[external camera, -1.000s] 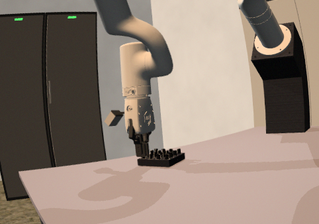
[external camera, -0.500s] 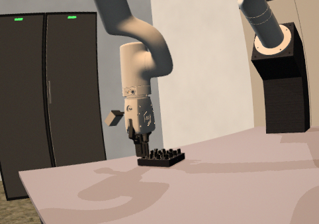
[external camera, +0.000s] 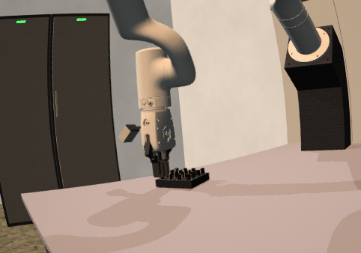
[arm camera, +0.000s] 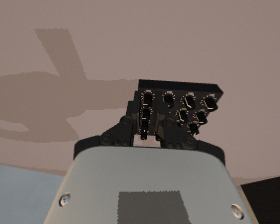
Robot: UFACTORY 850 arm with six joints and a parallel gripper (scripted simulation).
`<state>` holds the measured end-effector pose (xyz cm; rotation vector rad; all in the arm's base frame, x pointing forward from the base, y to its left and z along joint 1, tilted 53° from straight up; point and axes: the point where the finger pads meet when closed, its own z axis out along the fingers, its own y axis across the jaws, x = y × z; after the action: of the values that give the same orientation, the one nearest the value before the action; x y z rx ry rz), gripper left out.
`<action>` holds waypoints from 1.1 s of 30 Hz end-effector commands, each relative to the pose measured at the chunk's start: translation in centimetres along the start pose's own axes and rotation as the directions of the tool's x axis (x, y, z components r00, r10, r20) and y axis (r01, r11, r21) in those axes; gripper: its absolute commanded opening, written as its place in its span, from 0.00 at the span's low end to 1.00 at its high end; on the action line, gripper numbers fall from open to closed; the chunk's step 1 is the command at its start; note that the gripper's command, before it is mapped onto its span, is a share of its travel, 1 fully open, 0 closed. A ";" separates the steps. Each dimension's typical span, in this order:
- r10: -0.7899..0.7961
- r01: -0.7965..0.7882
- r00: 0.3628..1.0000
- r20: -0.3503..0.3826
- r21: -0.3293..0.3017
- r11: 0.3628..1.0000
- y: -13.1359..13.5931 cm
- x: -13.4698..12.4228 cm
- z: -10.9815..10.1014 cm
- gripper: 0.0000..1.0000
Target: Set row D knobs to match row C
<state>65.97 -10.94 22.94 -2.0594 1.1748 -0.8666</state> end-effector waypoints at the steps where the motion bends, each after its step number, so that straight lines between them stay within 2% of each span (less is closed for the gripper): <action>1: 0.000 0.000 1.000 -0.001 0.000 1.000 0.0 0.0 0.0 0.19; 13: 0.000 0.000 1.000 -0.001 0.000 1.000 0.0 0.0 -0.3 0.19; 26: 0.000 0.000 1.000 -0.001 0.000 1.000 0.0 0.0 -3.3 0.19; 33: 0.000 0.000 1.000 -0.001 0.000 1.000 0.0 0.0 -3.6 0.19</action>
<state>63.27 -11.57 25.01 -2.0595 1.1750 -0.8665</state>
